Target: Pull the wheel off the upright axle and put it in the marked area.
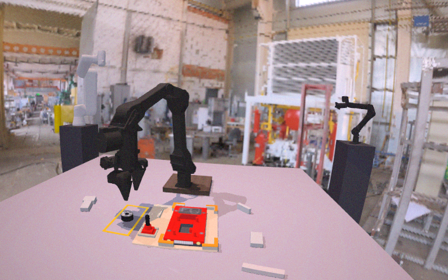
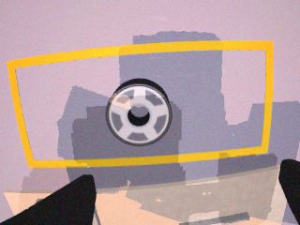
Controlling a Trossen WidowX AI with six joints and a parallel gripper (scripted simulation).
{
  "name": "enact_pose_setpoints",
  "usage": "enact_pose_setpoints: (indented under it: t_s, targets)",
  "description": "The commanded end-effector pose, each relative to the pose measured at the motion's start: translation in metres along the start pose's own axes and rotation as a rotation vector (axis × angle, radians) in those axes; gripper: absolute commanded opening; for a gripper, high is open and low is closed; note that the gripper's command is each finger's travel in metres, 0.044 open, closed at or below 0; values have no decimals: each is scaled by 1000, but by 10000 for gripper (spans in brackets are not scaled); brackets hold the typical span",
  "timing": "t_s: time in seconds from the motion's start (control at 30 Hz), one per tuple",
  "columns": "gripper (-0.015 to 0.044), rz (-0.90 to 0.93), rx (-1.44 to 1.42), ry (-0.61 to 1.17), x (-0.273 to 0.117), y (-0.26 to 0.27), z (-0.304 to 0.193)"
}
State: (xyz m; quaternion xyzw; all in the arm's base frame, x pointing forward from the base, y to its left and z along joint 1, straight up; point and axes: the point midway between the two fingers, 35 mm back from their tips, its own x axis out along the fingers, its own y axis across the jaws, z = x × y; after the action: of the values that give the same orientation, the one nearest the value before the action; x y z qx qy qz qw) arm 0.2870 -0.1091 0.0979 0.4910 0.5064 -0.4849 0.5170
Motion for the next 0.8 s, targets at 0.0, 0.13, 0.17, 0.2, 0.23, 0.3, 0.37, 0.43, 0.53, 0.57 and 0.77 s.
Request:
enact_pose_setpoints:
  t_s: [0.0,0.13,0.17,0.2,0.23,0.3,0.37,0.43,0.53,0.57,0.77]
  targets:
    - [440,9,-3,-5,-26,-36,-16]
    - [440,6,-4,-4,-37,-59,-26]
    - [440,6,-4,-4,-37,-59,-26]
    - [440,6,-4,-4,-37,-59,-26]
    - [440,6,-4,-4,-37,-59,-26]
    - [440,6,-4,-4,-37,-59,-26]
    - [440,6,-4,-4,-37,-59,-26]
    - [440,6,-4,-4,-37,-59,-26]
    - [440,6,-4,-4,-37,-59,-26]
    - [440,6,-4,-4,-37,-59,-26]
    - [440,6,-4,-4,-37,-59,-26]
